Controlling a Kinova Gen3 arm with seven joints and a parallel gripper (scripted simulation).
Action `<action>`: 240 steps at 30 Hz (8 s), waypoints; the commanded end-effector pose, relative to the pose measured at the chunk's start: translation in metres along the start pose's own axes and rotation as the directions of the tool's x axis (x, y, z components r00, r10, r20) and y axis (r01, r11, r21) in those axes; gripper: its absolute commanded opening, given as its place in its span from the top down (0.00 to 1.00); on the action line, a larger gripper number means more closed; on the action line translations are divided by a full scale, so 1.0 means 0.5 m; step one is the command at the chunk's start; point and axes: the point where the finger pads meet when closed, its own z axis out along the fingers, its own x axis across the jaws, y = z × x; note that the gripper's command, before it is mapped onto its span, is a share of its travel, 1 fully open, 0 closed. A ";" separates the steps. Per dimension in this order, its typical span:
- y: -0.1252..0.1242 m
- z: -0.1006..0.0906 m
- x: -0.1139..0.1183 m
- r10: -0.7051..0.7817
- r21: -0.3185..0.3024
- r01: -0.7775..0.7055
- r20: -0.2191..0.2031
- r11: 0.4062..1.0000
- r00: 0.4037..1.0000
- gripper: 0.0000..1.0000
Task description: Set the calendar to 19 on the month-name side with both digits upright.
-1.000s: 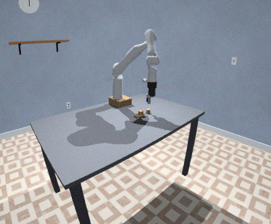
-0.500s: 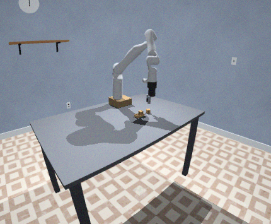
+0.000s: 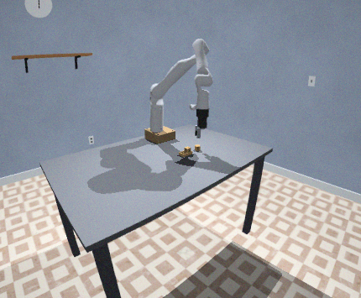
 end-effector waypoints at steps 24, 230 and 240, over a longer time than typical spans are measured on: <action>0.002 0.044 -0.001 0.004 0.000 -0.004 0.000 1.000 1.000 0.13; 0.003 -0.036 -0.001 0.004 0.000 -0.004 0.000 1.000 1.000 0.43; 0.003 -0.044 -0.001 0.004 0.000 -0.004 0.000 1.000 1.000 0.43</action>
